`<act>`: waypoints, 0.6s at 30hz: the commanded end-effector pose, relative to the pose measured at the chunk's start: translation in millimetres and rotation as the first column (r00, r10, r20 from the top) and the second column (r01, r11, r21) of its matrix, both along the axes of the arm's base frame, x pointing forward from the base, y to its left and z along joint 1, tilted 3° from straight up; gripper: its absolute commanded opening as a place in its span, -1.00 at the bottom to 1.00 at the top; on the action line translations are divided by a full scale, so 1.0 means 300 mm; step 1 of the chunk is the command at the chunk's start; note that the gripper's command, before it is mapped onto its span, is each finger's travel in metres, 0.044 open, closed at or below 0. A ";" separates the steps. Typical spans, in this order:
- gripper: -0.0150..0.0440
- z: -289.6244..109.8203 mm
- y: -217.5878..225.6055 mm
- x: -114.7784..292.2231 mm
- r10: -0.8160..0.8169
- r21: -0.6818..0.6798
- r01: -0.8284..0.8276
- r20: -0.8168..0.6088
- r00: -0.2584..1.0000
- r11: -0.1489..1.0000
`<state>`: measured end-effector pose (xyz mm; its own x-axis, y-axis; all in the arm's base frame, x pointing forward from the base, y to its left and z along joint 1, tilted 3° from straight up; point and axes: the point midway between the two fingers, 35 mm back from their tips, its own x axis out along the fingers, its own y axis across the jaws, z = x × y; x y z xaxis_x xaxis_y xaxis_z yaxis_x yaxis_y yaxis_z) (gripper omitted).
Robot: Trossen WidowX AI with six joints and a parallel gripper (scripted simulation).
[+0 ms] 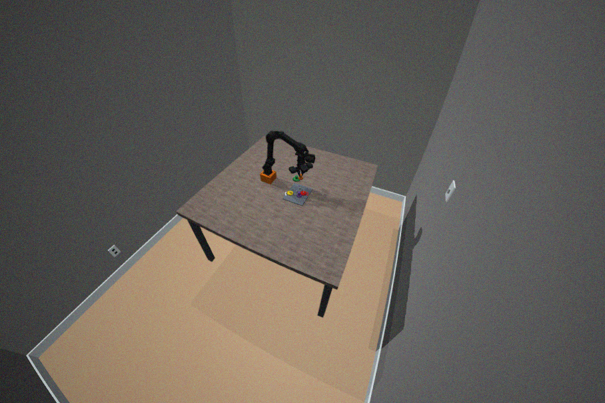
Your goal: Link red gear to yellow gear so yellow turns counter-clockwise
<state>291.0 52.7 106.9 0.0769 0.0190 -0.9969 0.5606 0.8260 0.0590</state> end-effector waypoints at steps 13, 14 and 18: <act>-0.49 -0.038 -0.114 0.035 0.004 0.003 -0.004 0.002 1.000 1.000; -0.49 -0.040 -0.121 0.037 0.004 0.003 -0.004 0.002 1.000 1.000; -0.49 -0.049 -0.150 0.043 0.004 0.002 -0.004 0.002 1.000 1.000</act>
